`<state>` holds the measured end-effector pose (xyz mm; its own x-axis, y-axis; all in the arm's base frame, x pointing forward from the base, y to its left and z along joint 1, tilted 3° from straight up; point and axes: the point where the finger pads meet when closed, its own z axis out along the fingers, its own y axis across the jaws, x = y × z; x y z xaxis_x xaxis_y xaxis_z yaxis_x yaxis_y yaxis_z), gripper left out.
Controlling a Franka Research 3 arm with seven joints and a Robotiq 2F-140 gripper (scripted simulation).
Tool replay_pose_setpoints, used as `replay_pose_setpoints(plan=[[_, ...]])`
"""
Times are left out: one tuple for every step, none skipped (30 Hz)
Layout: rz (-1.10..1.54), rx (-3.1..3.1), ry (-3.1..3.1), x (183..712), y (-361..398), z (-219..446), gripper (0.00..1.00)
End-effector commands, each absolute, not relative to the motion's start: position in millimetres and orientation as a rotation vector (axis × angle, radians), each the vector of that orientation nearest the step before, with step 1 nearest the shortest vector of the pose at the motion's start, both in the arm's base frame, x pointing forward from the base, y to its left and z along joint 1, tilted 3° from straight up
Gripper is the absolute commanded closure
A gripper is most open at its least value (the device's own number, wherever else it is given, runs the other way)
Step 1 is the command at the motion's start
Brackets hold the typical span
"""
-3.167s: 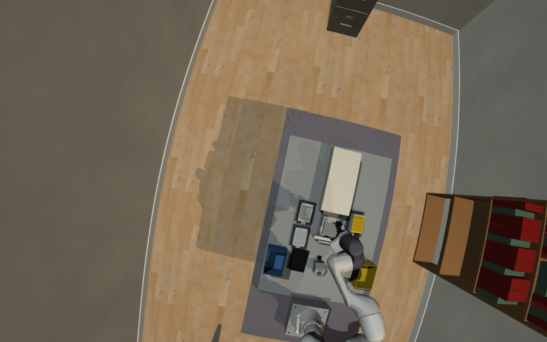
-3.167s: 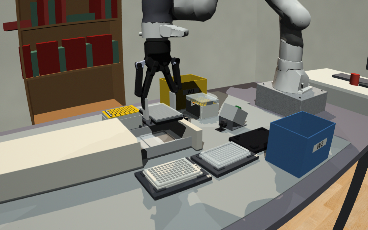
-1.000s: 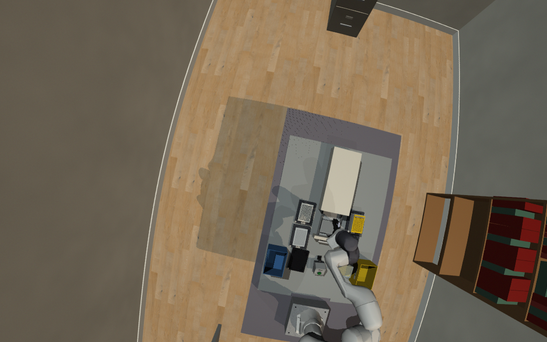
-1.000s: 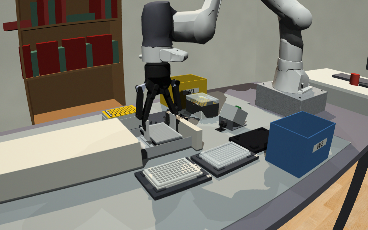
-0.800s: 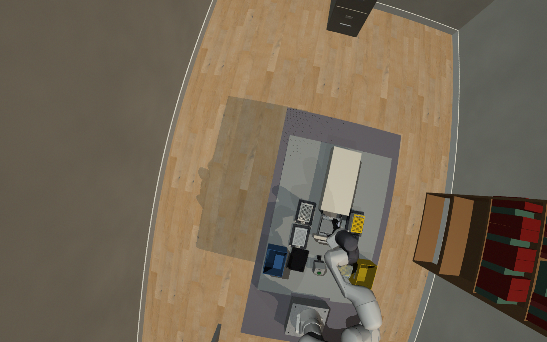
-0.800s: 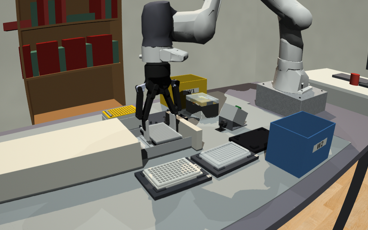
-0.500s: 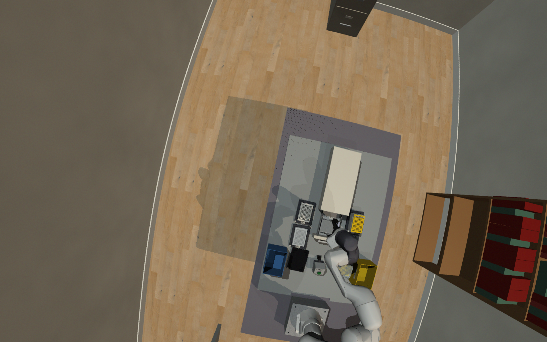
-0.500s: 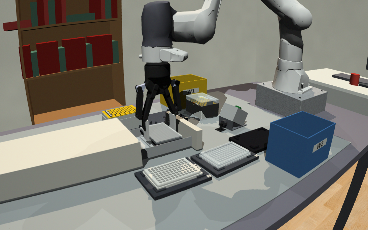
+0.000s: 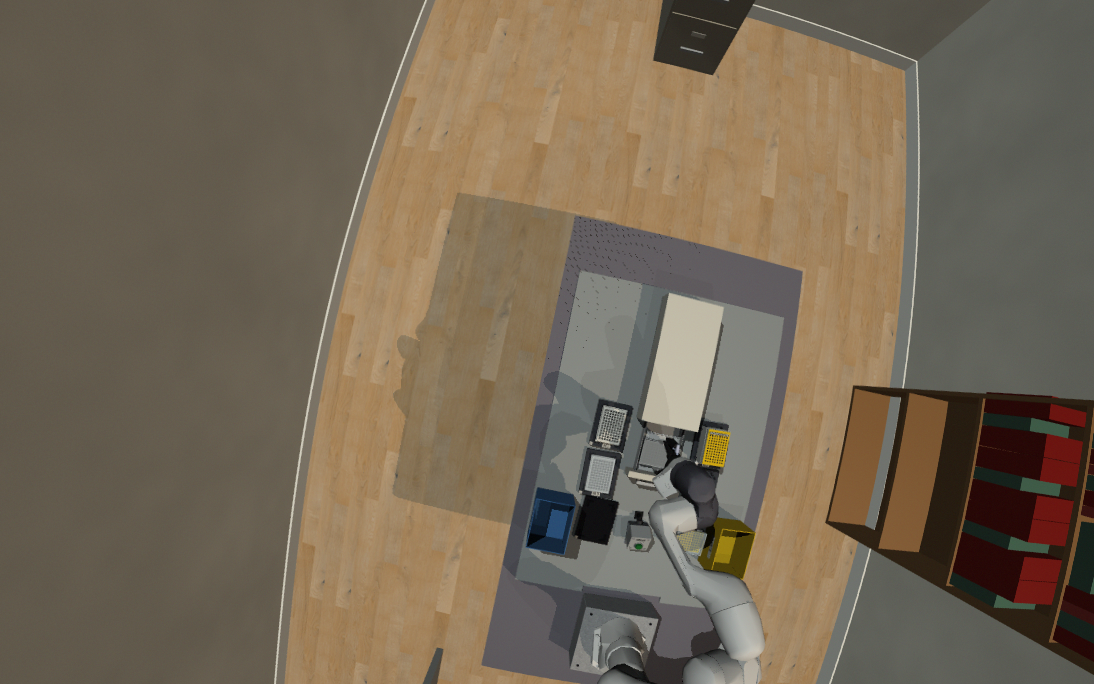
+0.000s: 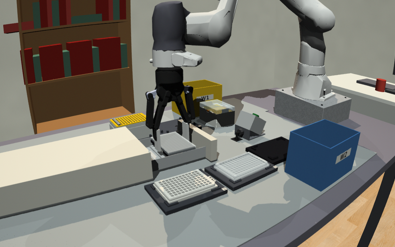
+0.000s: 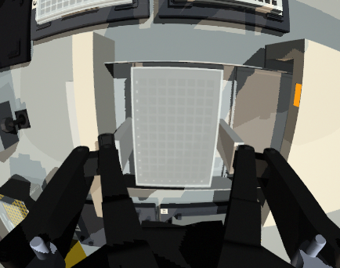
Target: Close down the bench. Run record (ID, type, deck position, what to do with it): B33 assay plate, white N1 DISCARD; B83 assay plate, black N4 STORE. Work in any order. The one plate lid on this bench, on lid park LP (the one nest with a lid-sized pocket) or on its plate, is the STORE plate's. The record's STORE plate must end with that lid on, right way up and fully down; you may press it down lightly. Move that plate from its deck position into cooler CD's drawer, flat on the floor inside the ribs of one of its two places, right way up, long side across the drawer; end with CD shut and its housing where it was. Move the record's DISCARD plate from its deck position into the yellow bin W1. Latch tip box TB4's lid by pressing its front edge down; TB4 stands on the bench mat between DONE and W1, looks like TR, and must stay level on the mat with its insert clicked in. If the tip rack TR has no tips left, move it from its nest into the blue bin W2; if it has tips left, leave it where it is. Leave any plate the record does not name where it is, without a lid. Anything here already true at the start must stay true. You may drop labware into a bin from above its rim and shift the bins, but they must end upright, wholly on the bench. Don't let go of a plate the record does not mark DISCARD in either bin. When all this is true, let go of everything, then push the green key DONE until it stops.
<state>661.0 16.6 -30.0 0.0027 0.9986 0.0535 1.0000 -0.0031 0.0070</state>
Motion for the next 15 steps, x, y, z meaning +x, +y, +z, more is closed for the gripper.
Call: replay_pose_setpoints(plan=[[-0.070, -2.207, -2.196, 662.2, 15.2, -29.2, 1.00], [-0.070, -2.207, -2.196, 662.2, 15.1, -29.2, 1.00], [-0.070, -2.207, -2.196, 662.2, 15.1, -29.2, 1.00], [-0.070, -2.207, -2.196, 662.2, 15.0, -29.2, 1.00], [-0.070, -2.207, -2.196, 662.1, 15.0, -29.2, 1.00], [-0.070, -2.207, -2.196, 662.1, 14.9, -29.2, 1.00], [-0.070, -2.207, -2.196, 662.1, 14.8, -29.2, 1.00], [-0.070, -2.207, -2.196, 662.1, 14.8, -29.2, 1.00], [-0.070, -2.207, -2.196, 662.1, 14.7, -29.2, 1.00], [-0.070, -2.207, -2.196, 662.1, 14.6, -29.2, 1.00], [-0.070, -2.207, -2.196, 662.1, 14.6, -29.2, 1.00], [-0.070, -2.207, -2.196, 662.0, 14.5, -29.2, 1.00], [-0.070, -2.207, -2.196, 662.0, 14.4, -29.6, 1.00], [-0.070, -2.207, -2.196, 662.0, 14.4, -29.9, 1.00], [-0.070, -2.207, -2.196, 662.0, 14.3, -30.2, 1.00]])
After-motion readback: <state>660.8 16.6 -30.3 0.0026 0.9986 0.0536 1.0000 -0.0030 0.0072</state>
